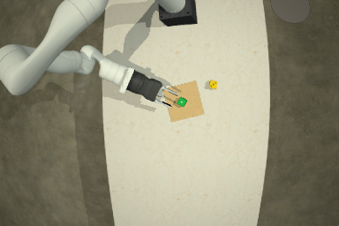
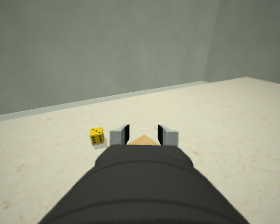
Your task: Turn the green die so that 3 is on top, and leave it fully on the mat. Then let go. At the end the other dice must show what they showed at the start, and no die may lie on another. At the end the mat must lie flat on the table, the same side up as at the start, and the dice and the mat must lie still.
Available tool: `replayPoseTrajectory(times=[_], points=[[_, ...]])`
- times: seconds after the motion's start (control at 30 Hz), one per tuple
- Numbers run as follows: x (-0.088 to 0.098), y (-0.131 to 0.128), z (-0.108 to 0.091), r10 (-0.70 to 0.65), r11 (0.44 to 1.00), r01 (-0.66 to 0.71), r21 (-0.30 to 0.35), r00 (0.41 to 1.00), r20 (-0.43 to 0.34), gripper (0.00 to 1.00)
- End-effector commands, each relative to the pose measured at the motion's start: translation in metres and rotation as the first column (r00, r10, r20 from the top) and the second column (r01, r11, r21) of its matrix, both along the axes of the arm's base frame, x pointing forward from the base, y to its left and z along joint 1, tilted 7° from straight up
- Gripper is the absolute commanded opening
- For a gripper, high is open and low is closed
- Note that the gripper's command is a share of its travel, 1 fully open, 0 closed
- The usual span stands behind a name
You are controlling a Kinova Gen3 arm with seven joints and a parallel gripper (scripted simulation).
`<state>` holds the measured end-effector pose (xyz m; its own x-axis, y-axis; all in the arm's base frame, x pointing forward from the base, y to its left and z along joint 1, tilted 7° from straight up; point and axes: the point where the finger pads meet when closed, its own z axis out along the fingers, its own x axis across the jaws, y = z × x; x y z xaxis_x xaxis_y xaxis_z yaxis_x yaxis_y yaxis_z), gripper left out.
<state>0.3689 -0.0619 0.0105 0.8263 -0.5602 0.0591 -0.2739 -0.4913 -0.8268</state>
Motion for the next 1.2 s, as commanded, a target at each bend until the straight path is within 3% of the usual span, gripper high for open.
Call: replayPoseTrajectory(times=[0.0, 0.37, 0.87, 1.17], points=[[0.001, 0.000, 0.001, -0.003, 1.000, 0.003, -0.020, 1.000, -0.016, 0.87], [0.004, 0.005, 0.003, -0.016, 0.992, 0.005, -0.123, 0.996, -0.086, 0.87], [0.013, 0.017, 0.012, -0.108, 0.904, -0.013, -0.428, 0.960, -0.257, 0.87], [0.013, 0.024, 0.011, -0.125, 0.871, -0.052, -0.489, 0.938, -0.323, 0.87]])
